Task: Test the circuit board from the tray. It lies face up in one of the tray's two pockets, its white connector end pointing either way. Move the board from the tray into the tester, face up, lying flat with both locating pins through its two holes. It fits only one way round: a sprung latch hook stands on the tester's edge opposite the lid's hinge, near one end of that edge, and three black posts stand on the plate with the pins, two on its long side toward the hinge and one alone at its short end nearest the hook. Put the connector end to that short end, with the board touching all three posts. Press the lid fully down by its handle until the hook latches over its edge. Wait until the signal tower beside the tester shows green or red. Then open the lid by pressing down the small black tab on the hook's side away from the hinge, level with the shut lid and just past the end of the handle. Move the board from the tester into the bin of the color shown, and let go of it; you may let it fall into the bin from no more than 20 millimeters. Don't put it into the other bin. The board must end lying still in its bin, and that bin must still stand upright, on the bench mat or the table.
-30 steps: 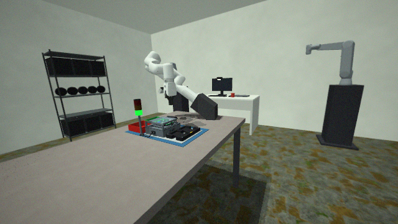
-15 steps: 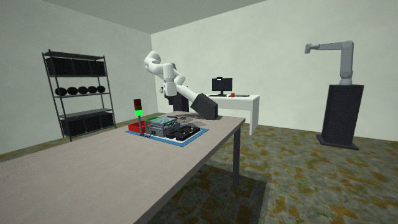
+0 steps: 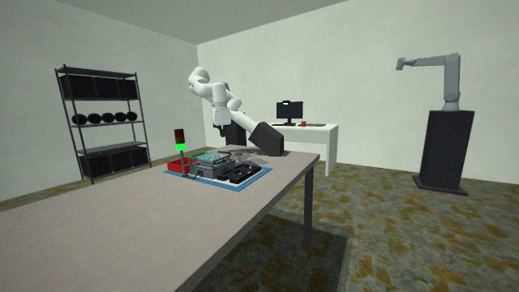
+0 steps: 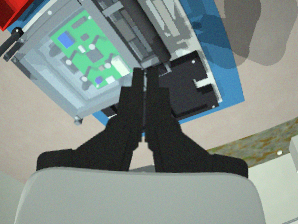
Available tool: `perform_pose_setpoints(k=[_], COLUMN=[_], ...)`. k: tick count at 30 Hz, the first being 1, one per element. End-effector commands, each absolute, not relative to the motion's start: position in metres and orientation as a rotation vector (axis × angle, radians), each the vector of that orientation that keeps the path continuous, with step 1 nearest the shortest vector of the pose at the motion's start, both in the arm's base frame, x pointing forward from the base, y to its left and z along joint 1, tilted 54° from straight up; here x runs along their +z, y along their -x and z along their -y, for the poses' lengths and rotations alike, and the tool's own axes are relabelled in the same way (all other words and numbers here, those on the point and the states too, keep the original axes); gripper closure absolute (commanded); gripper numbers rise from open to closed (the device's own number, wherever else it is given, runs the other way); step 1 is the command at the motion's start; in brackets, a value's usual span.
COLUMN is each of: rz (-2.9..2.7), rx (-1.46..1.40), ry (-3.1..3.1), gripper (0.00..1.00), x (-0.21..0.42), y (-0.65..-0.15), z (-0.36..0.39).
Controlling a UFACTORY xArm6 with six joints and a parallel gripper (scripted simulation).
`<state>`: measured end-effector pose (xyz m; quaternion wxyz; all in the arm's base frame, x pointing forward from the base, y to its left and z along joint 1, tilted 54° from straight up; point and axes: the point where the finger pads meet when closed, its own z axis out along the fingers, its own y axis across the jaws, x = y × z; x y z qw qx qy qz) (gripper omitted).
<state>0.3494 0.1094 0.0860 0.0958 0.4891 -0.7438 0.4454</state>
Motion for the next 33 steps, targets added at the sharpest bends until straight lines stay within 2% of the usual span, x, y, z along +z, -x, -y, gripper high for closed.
perform_pose_setpoints(k=[1, 14, 33], rz=[2.327, 2.784, 3.041], rx=[1.366, 1.476, 1.505], ry=[-1.337, -0.766, -0.272], gripper=[1.00, 1.00, 1.00], x=[0.0865, 0.0865, 0.0865], y=[-0.3499, -0.3499, -0.3499], z=[-0.1106, -0.1106, -0.1106])
